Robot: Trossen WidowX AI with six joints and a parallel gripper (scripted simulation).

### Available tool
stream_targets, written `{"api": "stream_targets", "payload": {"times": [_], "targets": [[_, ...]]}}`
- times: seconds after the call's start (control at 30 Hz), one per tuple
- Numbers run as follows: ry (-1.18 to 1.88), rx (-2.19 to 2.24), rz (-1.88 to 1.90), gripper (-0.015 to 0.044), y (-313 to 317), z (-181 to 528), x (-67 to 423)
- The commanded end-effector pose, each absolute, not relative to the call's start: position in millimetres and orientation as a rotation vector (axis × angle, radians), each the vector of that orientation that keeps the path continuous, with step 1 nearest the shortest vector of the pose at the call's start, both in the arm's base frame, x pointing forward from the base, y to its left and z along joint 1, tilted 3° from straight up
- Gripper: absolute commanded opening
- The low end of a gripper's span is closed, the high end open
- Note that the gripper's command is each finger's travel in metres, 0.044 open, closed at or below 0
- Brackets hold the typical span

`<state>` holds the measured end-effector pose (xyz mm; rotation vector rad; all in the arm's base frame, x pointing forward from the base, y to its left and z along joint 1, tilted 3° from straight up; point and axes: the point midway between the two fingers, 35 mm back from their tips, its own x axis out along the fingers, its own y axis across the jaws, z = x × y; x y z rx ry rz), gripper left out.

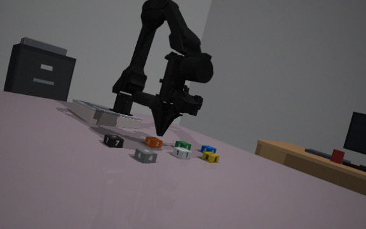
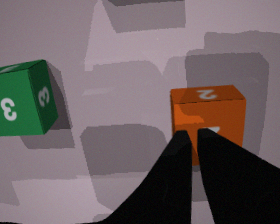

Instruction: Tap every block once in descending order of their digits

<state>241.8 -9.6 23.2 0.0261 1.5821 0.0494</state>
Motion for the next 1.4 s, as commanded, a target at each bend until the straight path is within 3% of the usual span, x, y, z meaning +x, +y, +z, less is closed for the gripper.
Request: {"api": "stream_targets", "payload": {"times": [0.0,0.3,0.53,0.67,0.8,0.97,1.17,1.37], "targets": [[1.573,0.025,0.048,0.0020,-10,38,243],[1.573,0.024,0.048,0.0020,-14,117,244],[1.573,0.024,0.048,0.0020,-14,119,246],[1.570,0.025,0.048,0.0020,-7,122,287],[1.567,0.025,0.049,0.0020,0,120,318],[1.567,0.025,0.049,0.0020,0,118,319],[1.567,0.025,0.049,0.0020,3,42,319],[1.567,0.025,0.049,0.0020,4,39,318]]}}
